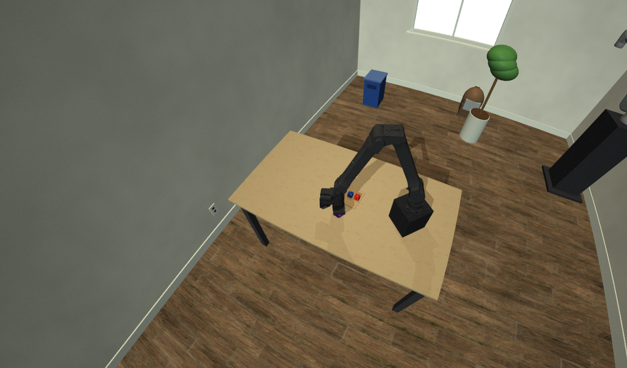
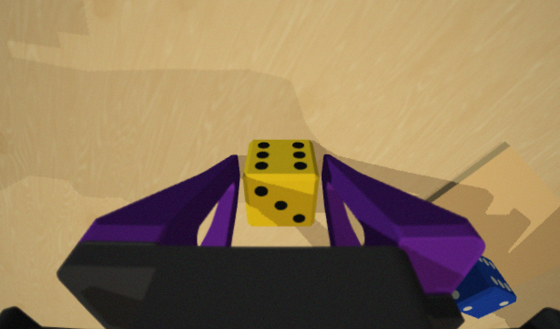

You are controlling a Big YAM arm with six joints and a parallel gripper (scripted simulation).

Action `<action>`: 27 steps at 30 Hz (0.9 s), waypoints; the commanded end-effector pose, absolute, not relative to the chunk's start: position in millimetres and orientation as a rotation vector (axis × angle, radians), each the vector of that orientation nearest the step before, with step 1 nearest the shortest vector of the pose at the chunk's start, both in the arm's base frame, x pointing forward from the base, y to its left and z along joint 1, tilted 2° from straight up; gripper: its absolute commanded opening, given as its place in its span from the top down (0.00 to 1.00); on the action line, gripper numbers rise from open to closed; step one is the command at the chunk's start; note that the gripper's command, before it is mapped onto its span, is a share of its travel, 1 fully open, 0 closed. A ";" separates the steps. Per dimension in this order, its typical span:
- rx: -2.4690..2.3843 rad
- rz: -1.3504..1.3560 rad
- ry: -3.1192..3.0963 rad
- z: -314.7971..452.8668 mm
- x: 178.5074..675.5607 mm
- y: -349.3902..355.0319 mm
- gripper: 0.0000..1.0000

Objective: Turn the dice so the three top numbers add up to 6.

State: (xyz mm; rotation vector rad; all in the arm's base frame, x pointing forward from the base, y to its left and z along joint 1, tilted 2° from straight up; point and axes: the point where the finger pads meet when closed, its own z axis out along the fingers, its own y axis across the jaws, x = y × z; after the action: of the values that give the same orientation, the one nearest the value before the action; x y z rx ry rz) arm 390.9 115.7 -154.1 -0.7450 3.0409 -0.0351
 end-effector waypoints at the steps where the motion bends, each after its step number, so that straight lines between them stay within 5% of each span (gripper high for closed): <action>1: -0.730 -0.031 2.984 -139.9 412.2 118.9 0.55; 17: -0.730 -0.031 2.984 -139.9 412.2 118.9 0.55; 18: -0.730 -0.031 2.984 -139.9 412.2 118.9 0.74; 27: -0.729 -0.031 2.984 -139.9 412.2 118.9 0.74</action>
State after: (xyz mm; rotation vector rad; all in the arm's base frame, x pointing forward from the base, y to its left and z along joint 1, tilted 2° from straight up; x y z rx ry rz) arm 390.8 115.6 -154.1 -0.7453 3.0411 -0.0351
